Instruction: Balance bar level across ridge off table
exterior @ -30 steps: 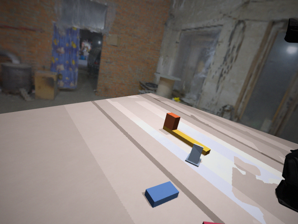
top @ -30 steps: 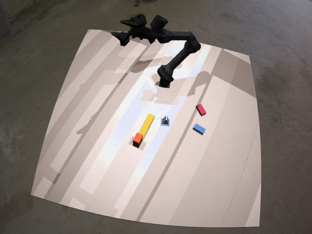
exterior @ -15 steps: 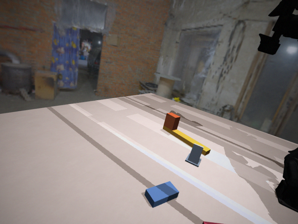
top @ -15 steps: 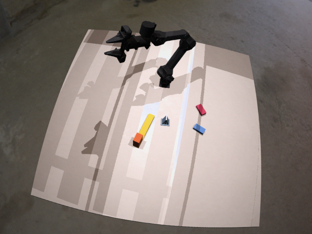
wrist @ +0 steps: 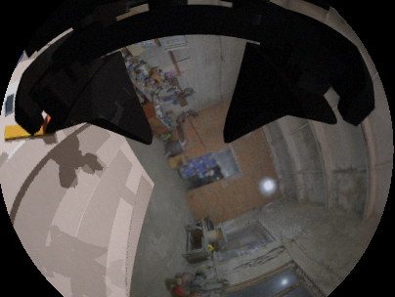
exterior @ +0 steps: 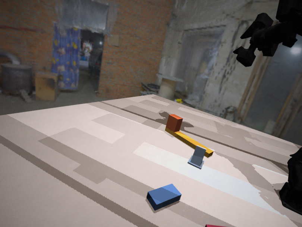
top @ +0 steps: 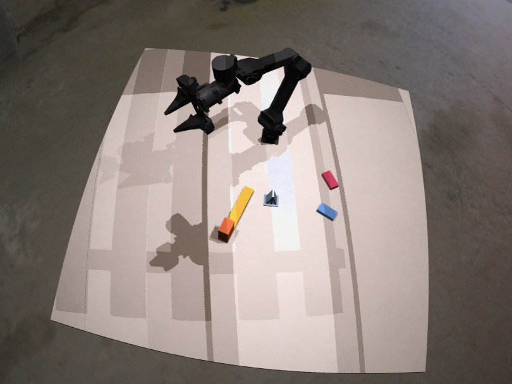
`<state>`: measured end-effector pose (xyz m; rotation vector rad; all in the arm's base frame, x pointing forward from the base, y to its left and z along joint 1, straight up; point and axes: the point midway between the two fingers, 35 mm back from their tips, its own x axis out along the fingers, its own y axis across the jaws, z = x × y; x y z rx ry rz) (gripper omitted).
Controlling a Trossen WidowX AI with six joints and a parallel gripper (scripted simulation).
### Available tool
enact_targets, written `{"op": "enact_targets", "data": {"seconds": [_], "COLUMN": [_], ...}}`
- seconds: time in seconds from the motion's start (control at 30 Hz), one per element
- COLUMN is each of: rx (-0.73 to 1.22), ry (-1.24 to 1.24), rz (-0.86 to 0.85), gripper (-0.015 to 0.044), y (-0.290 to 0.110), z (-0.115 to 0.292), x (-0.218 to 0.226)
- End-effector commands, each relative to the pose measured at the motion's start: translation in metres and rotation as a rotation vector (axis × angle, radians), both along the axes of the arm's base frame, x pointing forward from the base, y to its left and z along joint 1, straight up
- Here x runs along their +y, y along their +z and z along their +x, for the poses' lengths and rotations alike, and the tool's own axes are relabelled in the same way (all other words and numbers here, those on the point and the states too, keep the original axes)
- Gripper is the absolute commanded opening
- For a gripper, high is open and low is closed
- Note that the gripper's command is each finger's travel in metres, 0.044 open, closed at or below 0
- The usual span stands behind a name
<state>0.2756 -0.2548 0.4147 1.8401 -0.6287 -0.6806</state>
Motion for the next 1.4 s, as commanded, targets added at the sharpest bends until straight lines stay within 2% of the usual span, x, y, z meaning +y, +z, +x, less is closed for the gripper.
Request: {"op": "enact_targets", "data": {"seconds": [0.0,0.43,0.8,1.1,1.37], "rx": [0.027,0.154,0.312,0.468,0.583], "ry": [0.035,0.005,-0.147,-0.361,-0.557], "rz": [0.185,0.669,1.004,1.203,1.284], "gripper": [0.0315,0.0315,0.0315,0.0315,0.0315], "y": [-0.032,-0.115,-0.176,-0.215,-0.237], "z": [0.025,0.070,0.083,0.079,0.069], "x": [0.009,0.051,0.100,0.144,0.176]}}
